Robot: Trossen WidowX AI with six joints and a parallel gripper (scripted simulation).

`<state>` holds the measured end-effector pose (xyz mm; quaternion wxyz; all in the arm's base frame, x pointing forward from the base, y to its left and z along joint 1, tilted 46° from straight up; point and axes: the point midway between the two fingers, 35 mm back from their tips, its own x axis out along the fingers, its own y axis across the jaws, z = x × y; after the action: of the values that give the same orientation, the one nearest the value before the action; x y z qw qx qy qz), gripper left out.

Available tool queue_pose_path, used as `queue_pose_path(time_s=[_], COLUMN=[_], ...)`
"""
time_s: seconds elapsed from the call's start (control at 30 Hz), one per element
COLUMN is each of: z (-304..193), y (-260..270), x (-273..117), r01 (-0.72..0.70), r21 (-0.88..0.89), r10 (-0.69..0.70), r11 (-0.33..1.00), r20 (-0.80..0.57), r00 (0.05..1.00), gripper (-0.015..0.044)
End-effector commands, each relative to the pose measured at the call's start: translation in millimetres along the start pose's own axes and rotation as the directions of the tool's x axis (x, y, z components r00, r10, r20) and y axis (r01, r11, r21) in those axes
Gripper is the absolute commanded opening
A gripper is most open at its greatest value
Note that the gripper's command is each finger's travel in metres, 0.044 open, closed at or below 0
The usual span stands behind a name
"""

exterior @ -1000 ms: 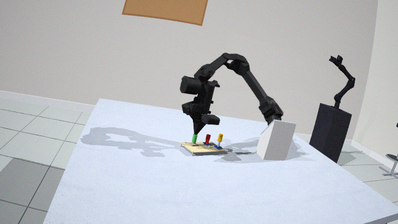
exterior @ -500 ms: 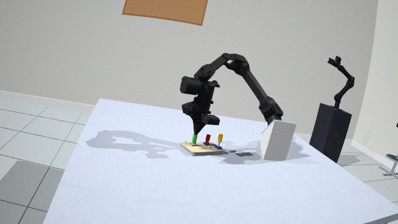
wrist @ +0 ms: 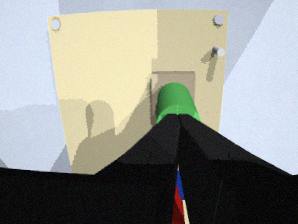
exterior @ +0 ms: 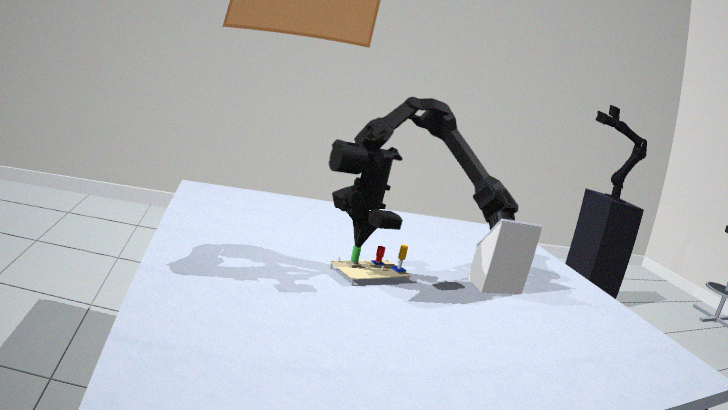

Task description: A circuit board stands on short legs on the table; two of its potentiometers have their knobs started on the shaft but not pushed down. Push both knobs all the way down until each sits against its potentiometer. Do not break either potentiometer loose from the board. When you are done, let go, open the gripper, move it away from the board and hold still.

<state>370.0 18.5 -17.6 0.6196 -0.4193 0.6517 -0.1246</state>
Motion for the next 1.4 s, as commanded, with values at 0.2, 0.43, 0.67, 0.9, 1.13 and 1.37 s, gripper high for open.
queue_pose_path(time_s=[0.2, 0.43, 0.67, 0.9, 1.13, 1.37], z=[0, 1, 1, 2, 2, 2], y=[-4, -4, -4, -3, -3, -4], x=[23, 18, 6, -5, -16, -16], r01=[-0.001, -0.001, -0.002, -0.002, -0.003, 0.002], r21=[0.032, 0.032, 0.032, 0.032, 0.032, 0.026], r10=[0.002, 0.002, 0.003, 0.003, 0.003, -0.001], r11=[1.000, 1.000, 1.000, 0.999, 0.999, 1.000], r20=[-0.028, -0.028, -0.027, -0.027, -0.027, -0.026], r00=[1.000, 1.000, 1.000, 1.000, 1.000, 1.000], gripper=[0.0000, 0.0000, 0.0000, 0.0000, 0.0000, 0.0079])
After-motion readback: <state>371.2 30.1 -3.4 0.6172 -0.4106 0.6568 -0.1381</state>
